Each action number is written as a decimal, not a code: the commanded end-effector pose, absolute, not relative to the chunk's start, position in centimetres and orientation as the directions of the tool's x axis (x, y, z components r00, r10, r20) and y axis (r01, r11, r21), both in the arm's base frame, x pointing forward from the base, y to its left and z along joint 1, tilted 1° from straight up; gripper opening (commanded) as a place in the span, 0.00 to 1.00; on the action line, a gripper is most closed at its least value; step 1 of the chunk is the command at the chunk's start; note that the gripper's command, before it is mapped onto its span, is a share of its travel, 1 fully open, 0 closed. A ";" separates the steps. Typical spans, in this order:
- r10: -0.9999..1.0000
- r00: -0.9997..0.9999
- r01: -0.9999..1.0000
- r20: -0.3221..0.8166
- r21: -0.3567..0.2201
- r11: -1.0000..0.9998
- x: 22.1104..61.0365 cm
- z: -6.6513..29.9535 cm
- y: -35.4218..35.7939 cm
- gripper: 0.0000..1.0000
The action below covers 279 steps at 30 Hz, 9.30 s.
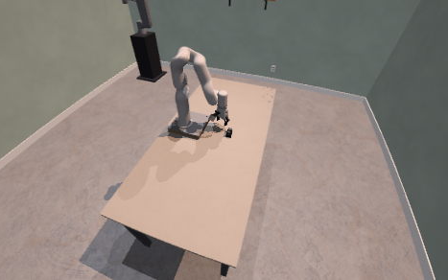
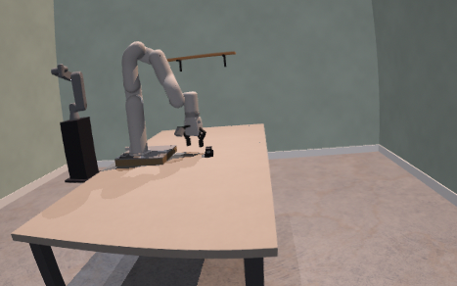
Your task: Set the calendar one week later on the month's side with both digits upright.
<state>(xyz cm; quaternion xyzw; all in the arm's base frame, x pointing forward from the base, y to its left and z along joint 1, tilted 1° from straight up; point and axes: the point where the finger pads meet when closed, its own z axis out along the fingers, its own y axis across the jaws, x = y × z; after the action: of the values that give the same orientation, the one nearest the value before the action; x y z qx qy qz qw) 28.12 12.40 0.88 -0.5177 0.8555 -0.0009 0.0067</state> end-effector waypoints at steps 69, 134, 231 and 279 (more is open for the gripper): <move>-0.886 -0.464 -0.886 -0.013 -0.010 0.464 28.2 0.9 12.4 1.00; -0.886 -0.464 -0.886 -0.011 -0.011 0.464 27.3 2.2 9.0 1.00; -0.886 -0.464 -0.886 -0.011 -0.011 0.464 27.3 2.7 9.0 1.00; -0.530 -0.848 -0.530 -0.016 -0.004 0.848 32.5 3.3 11.0 1.00</move>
<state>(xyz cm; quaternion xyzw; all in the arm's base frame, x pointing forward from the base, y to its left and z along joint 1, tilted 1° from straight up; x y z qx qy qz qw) 31.61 10.68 3.34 -0.2886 0.9574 0.0003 0.0084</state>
